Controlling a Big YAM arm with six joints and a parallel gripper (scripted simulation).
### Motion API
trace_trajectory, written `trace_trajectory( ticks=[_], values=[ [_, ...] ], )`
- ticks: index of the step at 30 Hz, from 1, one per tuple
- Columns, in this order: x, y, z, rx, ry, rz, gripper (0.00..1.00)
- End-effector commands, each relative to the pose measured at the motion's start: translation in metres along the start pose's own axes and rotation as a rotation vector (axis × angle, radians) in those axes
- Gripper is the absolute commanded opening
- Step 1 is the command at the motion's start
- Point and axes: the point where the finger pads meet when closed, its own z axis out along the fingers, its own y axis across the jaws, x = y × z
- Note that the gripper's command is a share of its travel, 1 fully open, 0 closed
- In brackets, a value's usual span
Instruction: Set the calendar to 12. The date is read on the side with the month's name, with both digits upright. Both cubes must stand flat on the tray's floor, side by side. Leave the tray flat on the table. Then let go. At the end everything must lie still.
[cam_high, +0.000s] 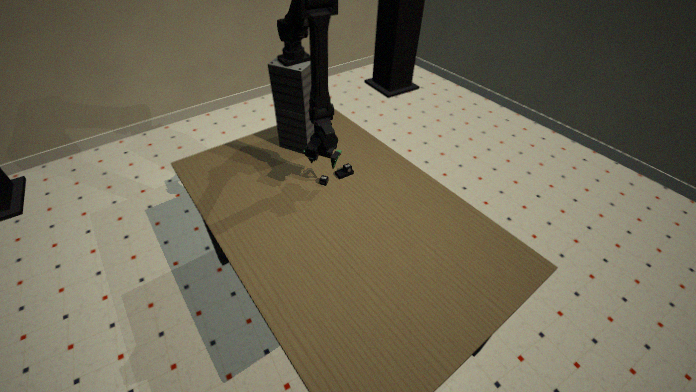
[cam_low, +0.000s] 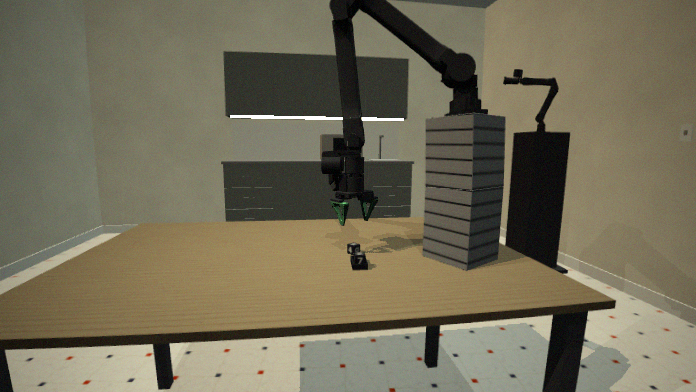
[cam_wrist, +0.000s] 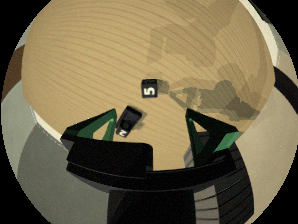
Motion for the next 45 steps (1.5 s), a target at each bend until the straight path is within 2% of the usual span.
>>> trace_trajectory(
  ticks=[1,45],
  values=[
    [-0.0072,0.0136,-0.0121,-0.021,-0.024,-0.004,1.00],
    [-0.0072,0.0137,-0.0121,-0.021,-0.024,-0.018,1.00]
  ],
)
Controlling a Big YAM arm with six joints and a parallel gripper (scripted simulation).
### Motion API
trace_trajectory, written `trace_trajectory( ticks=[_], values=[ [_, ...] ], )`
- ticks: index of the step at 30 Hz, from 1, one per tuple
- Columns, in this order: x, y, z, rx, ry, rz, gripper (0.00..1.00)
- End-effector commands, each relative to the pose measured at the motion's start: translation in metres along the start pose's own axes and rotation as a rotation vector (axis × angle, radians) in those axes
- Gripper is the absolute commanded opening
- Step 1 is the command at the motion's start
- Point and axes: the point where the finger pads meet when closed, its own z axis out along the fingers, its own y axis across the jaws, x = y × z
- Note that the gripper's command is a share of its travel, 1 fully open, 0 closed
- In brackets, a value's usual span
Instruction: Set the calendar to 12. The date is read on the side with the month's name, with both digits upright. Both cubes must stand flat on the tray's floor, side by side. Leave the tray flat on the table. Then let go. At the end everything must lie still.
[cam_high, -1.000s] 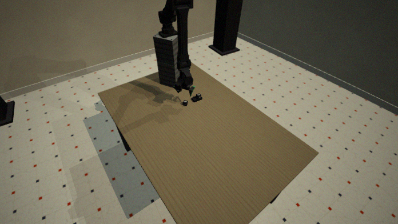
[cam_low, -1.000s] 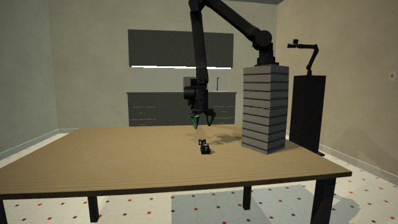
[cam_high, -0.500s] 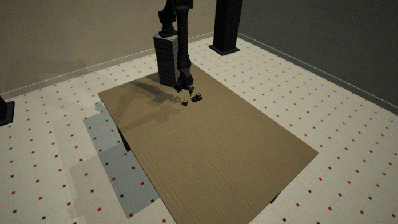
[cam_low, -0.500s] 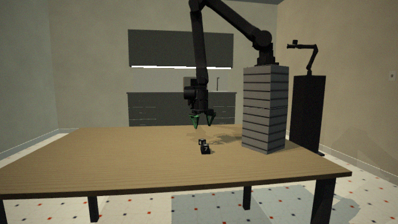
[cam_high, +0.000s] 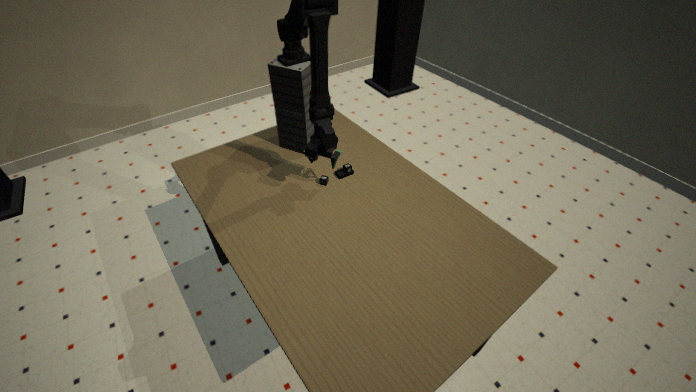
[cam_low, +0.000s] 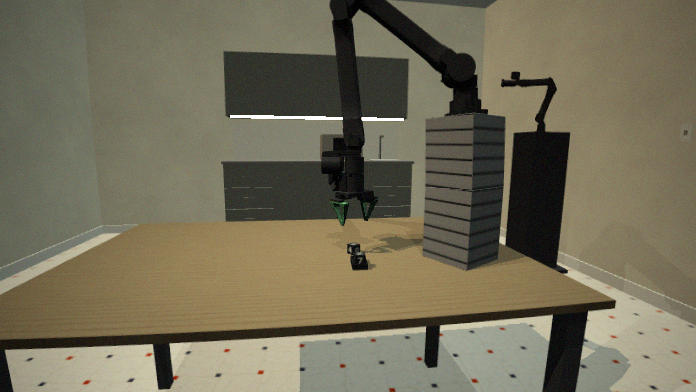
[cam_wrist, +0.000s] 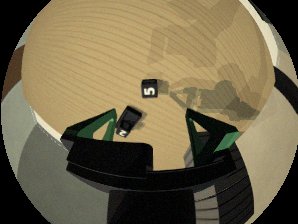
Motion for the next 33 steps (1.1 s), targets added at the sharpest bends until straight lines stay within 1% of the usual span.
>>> trace_trajectory(
  ticks=[1,6,10,11,15,16,17,20,23,24,25,26,28,30,33],
  values=[
    [-0.007,0.014,-0.012,-0.021,-0.025,-0.034,1.00],
    [-0.008,0.015,-0.012,-0.023,-0.028,-0.091,1.00],
    [-0.011,0.018,-0.011,-0.030,-0.039,-0.266,1.00],
    [-0.011,0.018,-0.011,-0.030,-0.040,-0.273,1.00],
    [-0.010,0.019,-0.008,-0.030,-0.042,-0.404,1.00],
    [-0.010,0.019,-0.007,-0.030,-0.042,-0.409,1.00],
    [-0.009,0.016,-0.005,-0.025,-0.037,-0.460,1.00],
    [-0.005,0.013,-0.001,-0.018,-0.028,-0.549,1.00],
    [-0.004,0.012,0.000,-0.017,-0.026,-0.564,1.00],
    [0.003,0.006,0.003,-0.008,-0.011,-0.645,1.00],
    [0.004,0.005,0.003,-0.007,-0.009,-0.651,1.00],
    [0.004,0.006,0.003,-0.007,-0.010,-0.700,1.00],
    [0.004,0.006,0.004,-0.007,-0.011,-0.740,1.00],
    [0.000,0.010,0.001,-0.012,-0.023,-0.813,1.00],
    [-0.001,0.011,0.001,-0.012,-0.027,-0.898,1.00]
  ],
)
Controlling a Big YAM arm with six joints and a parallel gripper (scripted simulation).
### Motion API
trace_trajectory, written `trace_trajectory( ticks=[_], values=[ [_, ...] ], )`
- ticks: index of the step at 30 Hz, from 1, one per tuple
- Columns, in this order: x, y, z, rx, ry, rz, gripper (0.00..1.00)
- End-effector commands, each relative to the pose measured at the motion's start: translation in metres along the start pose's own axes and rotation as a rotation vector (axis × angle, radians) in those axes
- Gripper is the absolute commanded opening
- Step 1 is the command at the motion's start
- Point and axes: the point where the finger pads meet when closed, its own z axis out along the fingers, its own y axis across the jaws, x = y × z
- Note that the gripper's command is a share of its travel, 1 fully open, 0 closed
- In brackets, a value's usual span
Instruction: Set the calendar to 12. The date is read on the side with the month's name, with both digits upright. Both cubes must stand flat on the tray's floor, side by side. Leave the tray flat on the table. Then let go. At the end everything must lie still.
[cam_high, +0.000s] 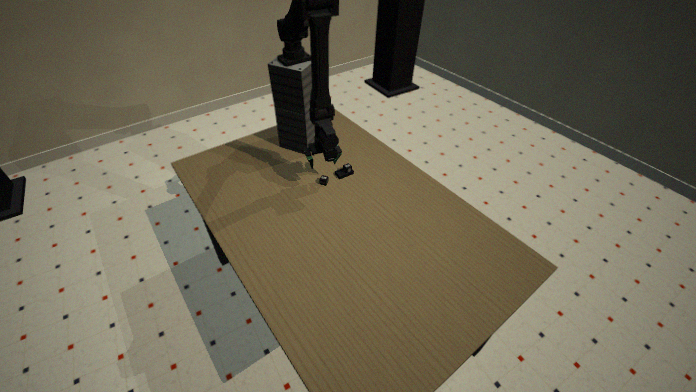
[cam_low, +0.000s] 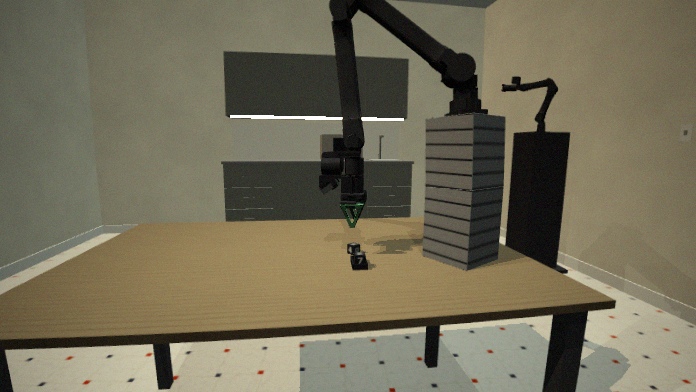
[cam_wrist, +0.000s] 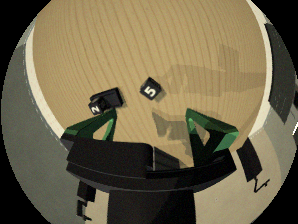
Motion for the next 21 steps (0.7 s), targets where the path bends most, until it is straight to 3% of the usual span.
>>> trace_trajectory(
  ticks=[1,6,7,21],
  values=[
    [-0.0078,0.0064,-0.0014,-0.005,-0.027,-0.178,1.00],
    [-0.0036,0.0065,0.0026,-0.004,-0.017,-0.266,1.00],
    [-0.0049,0.0067,0.0028,-0.004,-0.020,-0.347,1.00],
    [-0.0022,0.0074,0.0039,-0.001,-0.018,-0.740,1.00]
  ],
)
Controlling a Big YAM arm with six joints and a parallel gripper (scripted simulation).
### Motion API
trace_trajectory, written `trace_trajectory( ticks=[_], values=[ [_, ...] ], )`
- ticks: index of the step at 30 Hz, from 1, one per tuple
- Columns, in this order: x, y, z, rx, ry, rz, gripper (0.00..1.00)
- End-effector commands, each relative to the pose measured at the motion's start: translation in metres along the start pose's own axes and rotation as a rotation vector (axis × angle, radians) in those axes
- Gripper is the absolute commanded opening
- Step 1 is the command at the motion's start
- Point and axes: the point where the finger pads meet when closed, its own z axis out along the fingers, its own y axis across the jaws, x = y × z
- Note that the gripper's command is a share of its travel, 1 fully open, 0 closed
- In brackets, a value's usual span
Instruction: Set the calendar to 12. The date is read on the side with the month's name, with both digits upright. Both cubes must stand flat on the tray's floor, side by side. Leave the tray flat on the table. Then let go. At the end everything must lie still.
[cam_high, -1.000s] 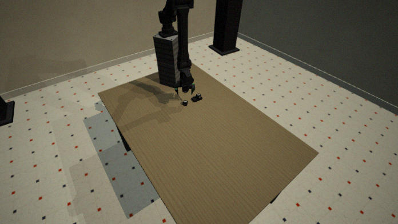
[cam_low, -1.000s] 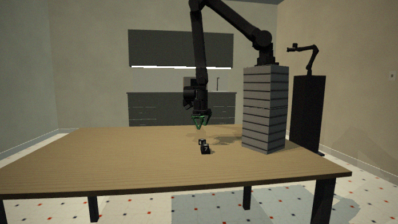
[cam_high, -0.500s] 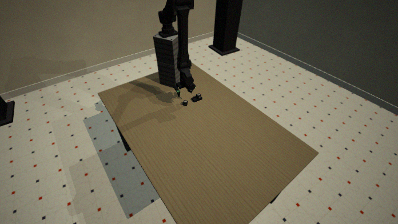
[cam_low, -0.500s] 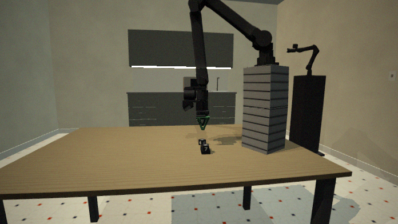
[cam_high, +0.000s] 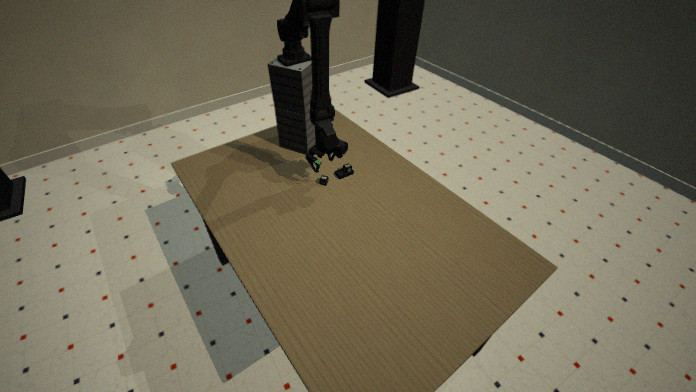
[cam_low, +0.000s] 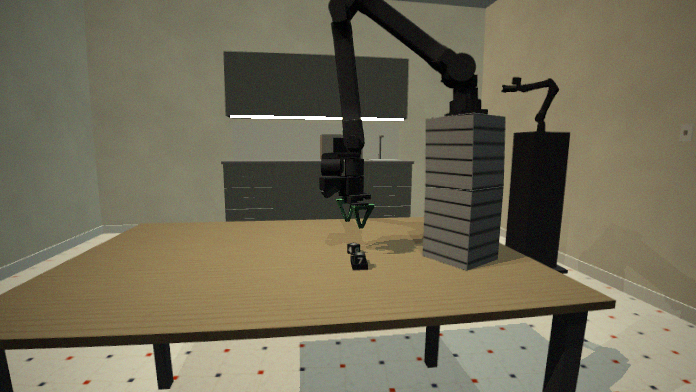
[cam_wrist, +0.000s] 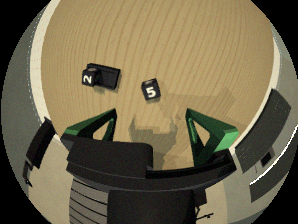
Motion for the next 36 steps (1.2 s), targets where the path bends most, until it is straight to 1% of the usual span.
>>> trace_trajectory(
  ticks=[1,3,5,7,11,12,36],
  values=[
    [-0.0054,0.0042,0.0006,0.003,-0.016,-0.162,1.00],
    [-0.0054,0.0042,0.0008,0.003,-0.016,-0.173,1.00],
    [-0.0035,0.0056,0.0033,0.001,-0.012,-0.249,1.00],
    [-0.0063,0.0040,0.0017,0.005,-0.017,-0.294,1.00],
    [-0.0091,0.0023,-0.0001,0.010,-0.023,-0.315,1.00],
    [-0.0090,0.0023,-0.0001,0.010,-0.023,-0.315,0.44],
    [-0.0088,0.0023,-0.0001,0.010,-0.021,-0.313,0.44]
  ],
)
